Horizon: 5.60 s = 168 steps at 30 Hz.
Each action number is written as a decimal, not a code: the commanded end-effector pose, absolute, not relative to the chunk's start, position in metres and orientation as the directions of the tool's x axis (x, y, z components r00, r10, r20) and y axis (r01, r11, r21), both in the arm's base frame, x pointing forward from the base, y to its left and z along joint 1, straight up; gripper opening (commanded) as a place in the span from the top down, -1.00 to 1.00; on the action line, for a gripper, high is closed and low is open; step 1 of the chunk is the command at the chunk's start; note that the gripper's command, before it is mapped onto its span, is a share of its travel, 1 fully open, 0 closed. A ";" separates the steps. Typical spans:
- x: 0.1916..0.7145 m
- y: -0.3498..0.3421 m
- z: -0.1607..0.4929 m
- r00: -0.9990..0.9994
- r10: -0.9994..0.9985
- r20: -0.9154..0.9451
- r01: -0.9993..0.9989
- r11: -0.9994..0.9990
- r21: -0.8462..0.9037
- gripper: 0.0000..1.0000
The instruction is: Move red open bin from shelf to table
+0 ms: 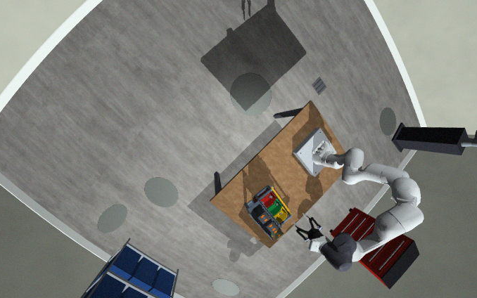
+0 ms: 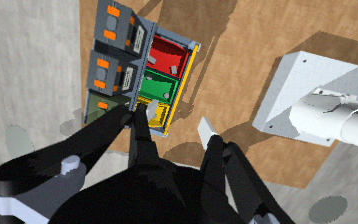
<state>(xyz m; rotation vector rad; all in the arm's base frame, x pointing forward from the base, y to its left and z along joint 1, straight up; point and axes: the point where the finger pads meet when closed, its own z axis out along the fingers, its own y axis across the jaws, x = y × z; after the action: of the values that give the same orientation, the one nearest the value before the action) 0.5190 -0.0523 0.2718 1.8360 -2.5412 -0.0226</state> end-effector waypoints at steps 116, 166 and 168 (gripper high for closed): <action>0.521 -0.054 0.184 -0.319 -0.948 -0.003 -0.948 0.319 0.005 -0.15; 0.524 -0.053 0.094 -0.319 -0.948 -0.003 -0.948 0.319 0.005 -0.15; 0.524 -0.053 0.094 -0.319 -0.948 -0.003 -0.948 0.319 0.005 -0.15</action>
<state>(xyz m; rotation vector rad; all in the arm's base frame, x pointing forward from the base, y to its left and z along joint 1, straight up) 0.5239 -0.0530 0.0924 1.8452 -2.5439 -0.0085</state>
